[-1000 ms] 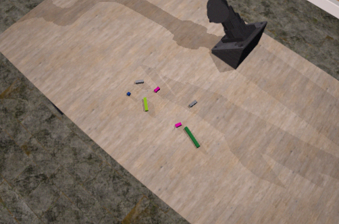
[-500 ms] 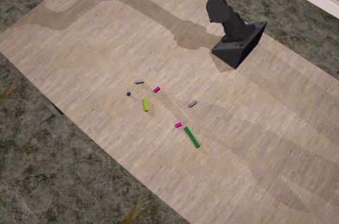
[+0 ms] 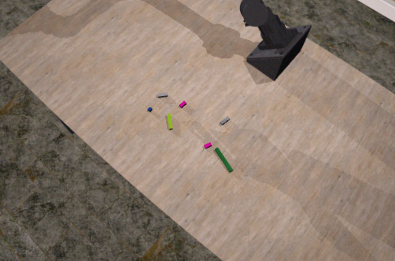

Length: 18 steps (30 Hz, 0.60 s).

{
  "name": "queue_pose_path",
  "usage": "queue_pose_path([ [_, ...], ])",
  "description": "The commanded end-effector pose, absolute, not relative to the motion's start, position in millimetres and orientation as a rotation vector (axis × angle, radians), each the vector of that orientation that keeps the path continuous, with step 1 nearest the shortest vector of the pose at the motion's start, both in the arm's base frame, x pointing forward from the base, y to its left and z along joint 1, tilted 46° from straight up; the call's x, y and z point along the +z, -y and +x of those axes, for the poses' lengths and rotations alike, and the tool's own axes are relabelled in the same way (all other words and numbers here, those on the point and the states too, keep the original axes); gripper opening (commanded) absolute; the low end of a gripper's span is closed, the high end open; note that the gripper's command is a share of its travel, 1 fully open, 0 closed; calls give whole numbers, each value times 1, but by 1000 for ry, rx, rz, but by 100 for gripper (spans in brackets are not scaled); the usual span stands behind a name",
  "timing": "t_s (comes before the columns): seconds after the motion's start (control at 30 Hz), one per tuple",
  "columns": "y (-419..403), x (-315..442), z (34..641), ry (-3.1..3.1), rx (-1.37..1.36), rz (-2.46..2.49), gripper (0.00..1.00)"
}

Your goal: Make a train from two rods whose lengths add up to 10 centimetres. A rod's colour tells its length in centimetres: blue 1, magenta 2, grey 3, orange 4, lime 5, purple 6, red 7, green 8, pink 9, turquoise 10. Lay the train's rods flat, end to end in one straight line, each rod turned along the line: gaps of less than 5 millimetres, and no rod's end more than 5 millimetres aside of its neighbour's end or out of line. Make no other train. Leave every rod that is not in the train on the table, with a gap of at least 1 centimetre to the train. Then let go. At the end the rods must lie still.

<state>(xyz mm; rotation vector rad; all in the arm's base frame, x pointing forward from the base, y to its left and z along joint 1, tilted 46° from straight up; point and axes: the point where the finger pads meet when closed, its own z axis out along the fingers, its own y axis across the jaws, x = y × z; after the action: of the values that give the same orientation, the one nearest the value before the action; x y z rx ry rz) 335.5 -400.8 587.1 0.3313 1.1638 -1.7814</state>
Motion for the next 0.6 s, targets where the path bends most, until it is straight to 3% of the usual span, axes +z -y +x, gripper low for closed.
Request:
queue_pose_path([
  [0.0,372,601,346,-1128,-1683,319,100],
  [0.4,376,601,342,-1129,-1695,329,100],
  [0.43,350,596,374,-1152,-1545,274,100],
  [0.57,350,596,374,-1152,-1545,274,100],
])
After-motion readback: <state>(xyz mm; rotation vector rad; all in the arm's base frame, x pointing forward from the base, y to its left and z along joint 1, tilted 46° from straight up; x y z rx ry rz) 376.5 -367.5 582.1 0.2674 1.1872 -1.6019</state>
